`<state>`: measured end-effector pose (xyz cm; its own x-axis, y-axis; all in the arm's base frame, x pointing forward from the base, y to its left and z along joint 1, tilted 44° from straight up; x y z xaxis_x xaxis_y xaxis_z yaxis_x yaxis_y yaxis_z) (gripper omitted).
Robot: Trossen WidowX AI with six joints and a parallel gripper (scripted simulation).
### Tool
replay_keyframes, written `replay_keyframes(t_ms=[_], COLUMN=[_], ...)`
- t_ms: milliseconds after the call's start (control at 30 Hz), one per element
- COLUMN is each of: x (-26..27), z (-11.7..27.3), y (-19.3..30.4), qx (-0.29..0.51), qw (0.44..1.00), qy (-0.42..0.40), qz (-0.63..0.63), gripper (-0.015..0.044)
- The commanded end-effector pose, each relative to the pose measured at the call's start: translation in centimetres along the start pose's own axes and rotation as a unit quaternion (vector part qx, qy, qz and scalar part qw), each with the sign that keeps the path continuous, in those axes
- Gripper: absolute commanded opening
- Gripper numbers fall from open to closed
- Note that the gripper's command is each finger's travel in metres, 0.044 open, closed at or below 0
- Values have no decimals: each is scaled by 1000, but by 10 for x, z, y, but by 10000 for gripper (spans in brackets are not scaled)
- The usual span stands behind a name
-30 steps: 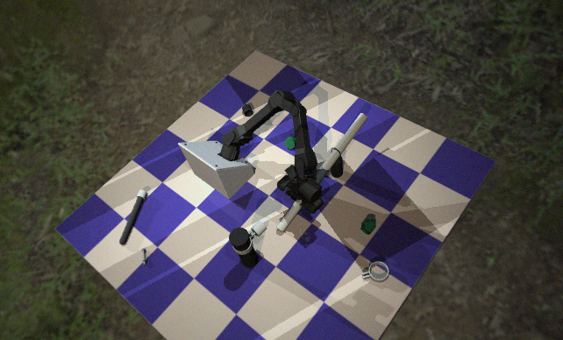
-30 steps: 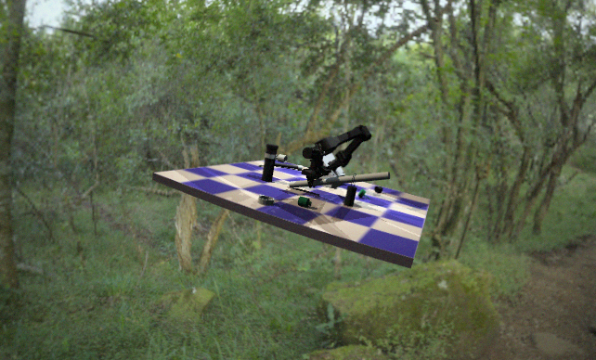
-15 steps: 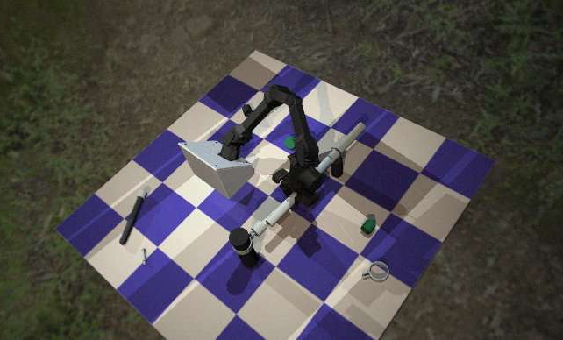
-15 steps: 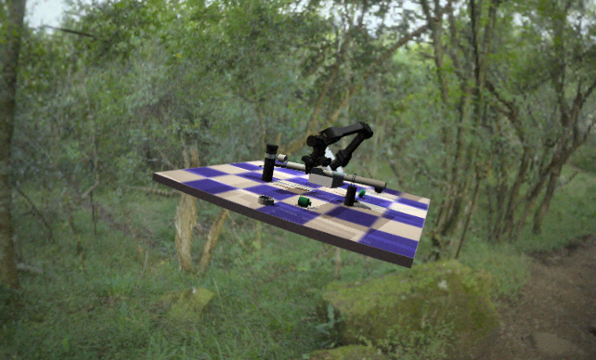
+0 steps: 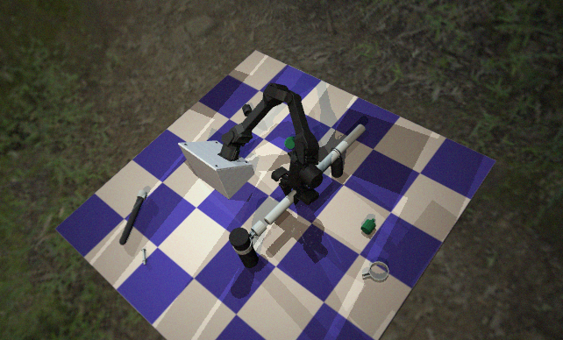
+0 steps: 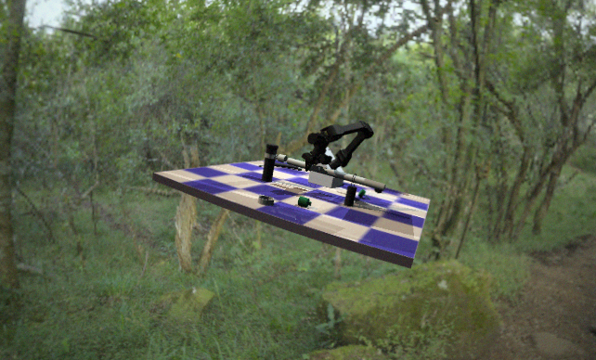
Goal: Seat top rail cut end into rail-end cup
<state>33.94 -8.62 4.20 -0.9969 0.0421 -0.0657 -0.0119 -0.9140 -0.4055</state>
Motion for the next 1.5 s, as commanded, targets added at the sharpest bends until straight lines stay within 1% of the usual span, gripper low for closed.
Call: replay_keyframes(t_ms=[0,833,1467], x=[0,1,5], z=[0,7,-4], y=[0,13,27], qx=[-1,0,-5], qw=[1000,1000,1000], qy=[0,0,-5], qz=[0,0,2], gripper=[0,0,0])
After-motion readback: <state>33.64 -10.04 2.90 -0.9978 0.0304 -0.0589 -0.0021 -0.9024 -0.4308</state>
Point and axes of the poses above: the point midway between the two fingers, 35 mm back from their tips, its own z axis back along the fingers, its own x axis across the jaws, y = z × x, the point moved 1 cm from there along z, back along the fingers, and after that the axes turned 12 degrees about z, right-handed, at the moved point
